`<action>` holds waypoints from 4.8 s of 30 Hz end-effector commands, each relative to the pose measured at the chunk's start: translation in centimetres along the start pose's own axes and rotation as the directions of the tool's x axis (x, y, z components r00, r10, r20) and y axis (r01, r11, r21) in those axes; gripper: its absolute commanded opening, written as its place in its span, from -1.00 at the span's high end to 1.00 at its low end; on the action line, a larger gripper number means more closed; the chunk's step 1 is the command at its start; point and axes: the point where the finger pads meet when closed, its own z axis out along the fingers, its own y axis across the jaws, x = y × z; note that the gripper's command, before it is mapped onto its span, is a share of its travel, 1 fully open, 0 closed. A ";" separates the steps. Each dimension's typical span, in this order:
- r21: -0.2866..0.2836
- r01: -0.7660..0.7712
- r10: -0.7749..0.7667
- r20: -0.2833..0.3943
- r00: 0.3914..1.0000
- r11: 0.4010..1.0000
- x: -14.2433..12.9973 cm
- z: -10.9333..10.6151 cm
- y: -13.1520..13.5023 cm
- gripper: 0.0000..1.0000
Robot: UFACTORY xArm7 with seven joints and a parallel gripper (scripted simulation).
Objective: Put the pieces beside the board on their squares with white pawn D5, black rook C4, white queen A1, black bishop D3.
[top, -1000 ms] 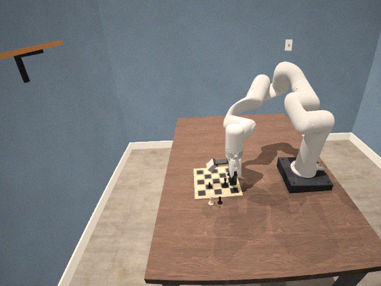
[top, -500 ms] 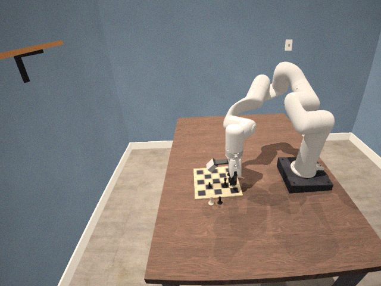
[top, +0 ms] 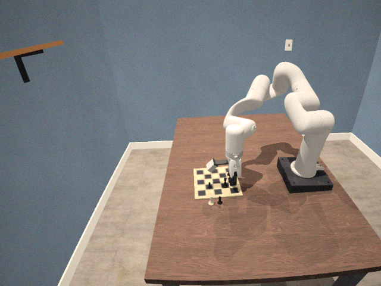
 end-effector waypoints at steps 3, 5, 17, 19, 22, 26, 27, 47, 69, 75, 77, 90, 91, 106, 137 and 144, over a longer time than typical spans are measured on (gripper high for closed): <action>0.000 0.000 0.000 -0.003 1.000 1.000 0.1 -0.1 0.0 1.00; 0.000 0.000 0.000 -0.003 1.000 1.000 0.1 -0.1 0.0 1.00; 0.000 0.000 0.000 -0.003 1.000 1.000 0.1 -0.1 0.0 1.00; 0.000 0.000 0.000 -0.003 1.000 1.000 0.1 -0.1 0.0 1.00; 0.000 0.000 0.000 -0.003 1.000 1.000 0.1 -0.1 0.0 1.00; 0.000 0.000 0.000 -0.003 1.000 1.000 0.1 -0.1 0.0 1.00; 0.000 0.000 0.000 -0.003 1.000 1.000 0.1 -0.1 0.0 1.00; 0.000 0.000 0.000 -0.003 1.000 1.000 0.1 -0.1 0.0 0.45; 0.000 0.000 0.000 -0.003 1.000 1.000 0.1 -2.5 0.0 0.31; 0.000 0.000 0.000 -0.003 1.000 1.000 0.1 -5.7 0.0 0.31; 0.000 0.000 0.000 -0.003 1.000 1.000 0.1 -6.7 0.0 0.31; 0.000 0.000 0.000 -0.003 1.000 1.000 0.1 -9.1 0.0 0.31; 0.000 0.000 0.000 -0.003 1.000 1.000 0.1 -9.1 0.0 -1.00; 0.000 0.000 0.000 -0.003 1.000 1.000 0.1 -9.1 0.0 -1.00; -0.007 -0.886 0.886 0.030 0.463 0.463 5.6 -7.6 11.2 -1.00; -0.004 -0.998 0.998 0.022 0.062 0.062 7.1 -7.8 16.3 -1.00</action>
